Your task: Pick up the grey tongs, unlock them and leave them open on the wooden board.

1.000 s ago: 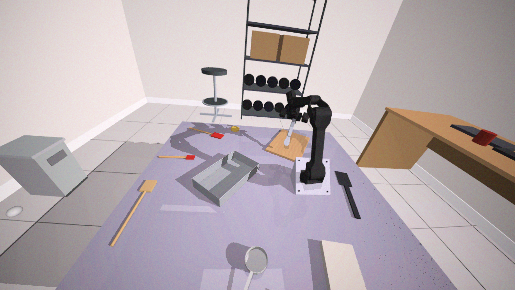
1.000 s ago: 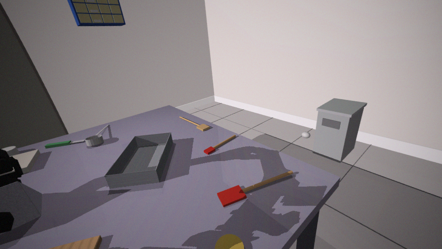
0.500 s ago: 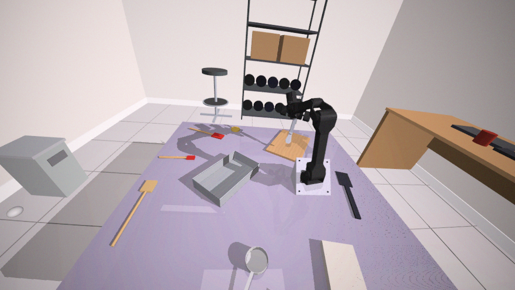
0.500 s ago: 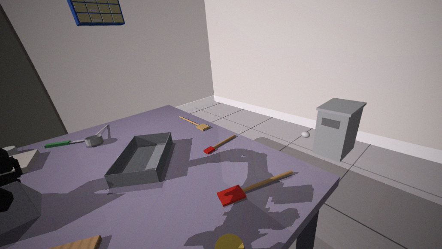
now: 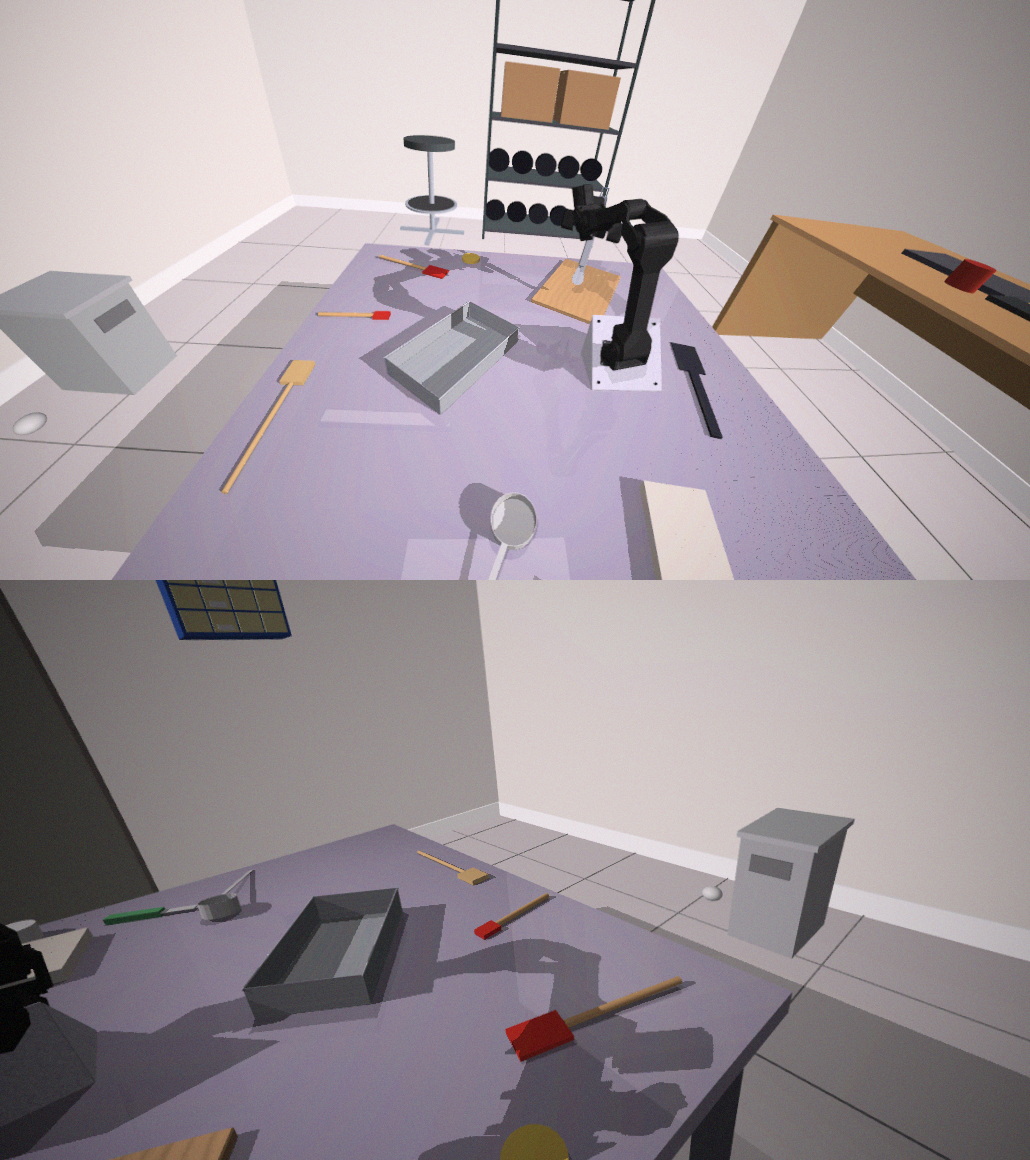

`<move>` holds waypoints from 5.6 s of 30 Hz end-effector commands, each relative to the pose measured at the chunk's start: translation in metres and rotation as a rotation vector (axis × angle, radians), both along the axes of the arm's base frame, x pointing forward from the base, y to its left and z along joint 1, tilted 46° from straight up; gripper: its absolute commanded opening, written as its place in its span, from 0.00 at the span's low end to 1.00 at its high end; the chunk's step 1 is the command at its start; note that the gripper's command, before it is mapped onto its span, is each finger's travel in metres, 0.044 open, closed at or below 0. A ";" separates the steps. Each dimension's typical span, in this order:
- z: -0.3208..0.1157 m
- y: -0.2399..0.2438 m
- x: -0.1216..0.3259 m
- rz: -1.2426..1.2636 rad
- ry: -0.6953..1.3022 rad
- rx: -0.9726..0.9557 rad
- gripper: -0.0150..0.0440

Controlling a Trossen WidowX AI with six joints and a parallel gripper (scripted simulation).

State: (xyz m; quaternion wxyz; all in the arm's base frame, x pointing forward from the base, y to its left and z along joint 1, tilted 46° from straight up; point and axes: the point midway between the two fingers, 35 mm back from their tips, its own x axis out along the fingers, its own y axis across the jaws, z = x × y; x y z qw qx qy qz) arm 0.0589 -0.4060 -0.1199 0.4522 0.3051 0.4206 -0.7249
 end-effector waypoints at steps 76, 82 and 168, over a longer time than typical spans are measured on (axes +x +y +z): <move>-0.089 0.031 -0.017 -0.206 -0.139 0.686 0.00; -0.094 0.039 -0.019 -0.246 -0.160 0.769 0.00; -0.147 0.105 -0.033 -0.383 -0.296 0.972 0.67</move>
